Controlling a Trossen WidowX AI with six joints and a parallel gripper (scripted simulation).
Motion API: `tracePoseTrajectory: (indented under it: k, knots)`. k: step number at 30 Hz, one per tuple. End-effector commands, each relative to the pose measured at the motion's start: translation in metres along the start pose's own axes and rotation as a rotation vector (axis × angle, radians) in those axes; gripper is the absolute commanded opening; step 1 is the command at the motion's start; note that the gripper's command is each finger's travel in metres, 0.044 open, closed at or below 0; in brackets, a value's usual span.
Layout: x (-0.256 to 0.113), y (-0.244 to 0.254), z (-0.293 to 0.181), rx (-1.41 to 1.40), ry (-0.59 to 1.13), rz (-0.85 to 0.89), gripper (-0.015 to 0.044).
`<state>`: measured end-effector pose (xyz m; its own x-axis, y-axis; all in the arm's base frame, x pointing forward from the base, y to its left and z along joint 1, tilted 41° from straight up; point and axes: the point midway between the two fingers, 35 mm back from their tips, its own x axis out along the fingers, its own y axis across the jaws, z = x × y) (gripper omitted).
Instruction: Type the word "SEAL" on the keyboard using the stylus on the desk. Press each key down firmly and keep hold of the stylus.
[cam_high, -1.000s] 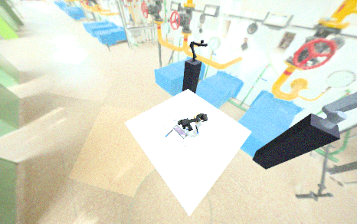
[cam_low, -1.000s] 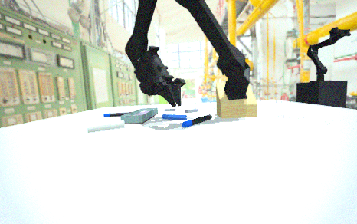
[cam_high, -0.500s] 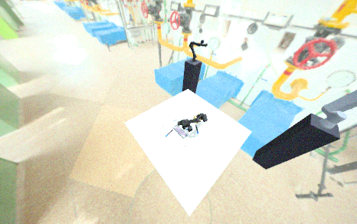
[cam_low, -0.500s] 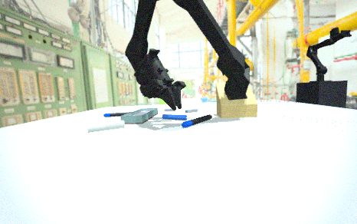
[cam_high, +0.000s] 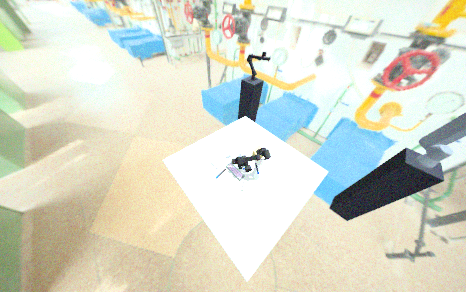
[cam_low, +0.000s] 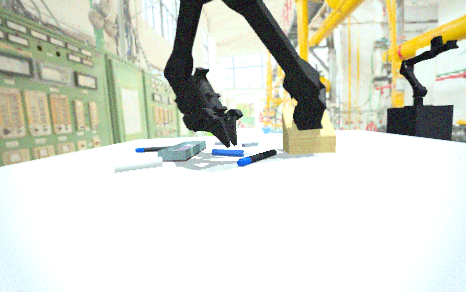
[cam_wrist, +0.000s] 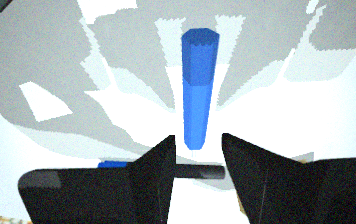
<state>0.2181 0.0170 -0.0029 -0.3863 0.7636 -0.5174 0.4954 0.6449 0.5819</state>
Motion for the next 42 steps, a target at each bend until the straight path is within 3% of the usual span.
tracePoseTrajectory:
  k: [1, 28, 33, 42]
  knots:
    - [0.004, 0.0, 0.002, 0.005, 0.002, 0.005, 0.015]
    - [0.017, 0.0, 0.009, 0.004, 0.002, 0.005, 0.015]
    - [0.016, 0.0, 0.008, 0.0, 0.002, 0.0, 0.0019]
    - [0.016, 0.0, 0.008, 0.0, 0.002, 0.0, 0.0]
